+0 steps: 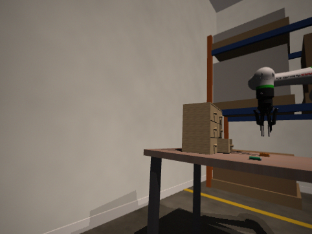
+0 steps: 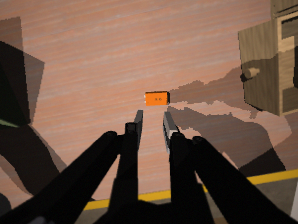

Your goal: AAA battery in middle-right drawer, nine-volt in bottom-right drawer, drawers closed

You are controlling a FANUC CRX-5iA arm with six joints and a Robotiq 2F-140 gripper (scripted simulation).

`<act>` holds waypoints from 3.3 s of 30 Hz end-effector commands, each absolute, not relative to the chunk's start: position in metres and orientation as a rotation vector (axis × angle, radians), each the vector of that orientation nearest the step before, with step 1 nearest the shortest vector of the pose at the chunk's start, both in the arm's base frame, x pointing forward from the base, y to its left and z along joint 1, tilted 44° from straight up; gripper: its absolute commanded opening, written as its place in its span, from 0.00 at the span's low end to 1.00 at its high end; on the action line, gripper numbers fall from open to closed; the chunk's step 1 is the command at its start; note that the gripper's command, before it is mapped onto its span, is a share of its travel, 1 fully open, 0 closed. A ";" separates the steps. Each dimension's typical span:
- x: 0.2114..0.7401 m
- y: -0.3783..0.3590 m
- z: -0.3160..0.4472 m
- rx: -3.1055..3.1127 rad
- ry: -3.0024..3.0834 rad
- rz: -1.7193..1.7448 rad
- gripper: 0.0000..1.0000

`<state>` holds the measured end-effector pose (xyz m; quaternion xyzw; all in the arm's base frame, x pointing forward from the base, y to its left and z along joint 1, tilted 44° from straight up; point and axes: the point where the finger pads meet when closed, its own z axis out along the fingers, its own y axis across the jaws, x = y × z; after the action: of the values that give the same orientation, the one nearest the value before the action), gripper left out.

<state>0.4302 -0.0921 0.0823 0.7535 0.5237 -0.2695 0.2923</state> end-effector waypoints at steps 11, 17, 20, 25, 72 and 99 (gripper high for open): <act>0.435 -0.121 0.052 1.569 2.028 -0.950 0.20; 0.435 -0.121 0.051 1.272 2.311 -1.051 0.26; 0.435 -0.121 0.051 1.145 2.414 -1.086 0.26; 0.435 -0.121 0.051 0.923 2.575 -1.134 0.26; 0.430 -0.157 0.014 0.363 2.913 -1.189 0.26; 0.430 -0.157 0.014 0.363 2.913 -1.189 0.26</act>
<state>0.4296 -0.1576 0.0135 0.1148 0.9197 -0.3754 -0.0127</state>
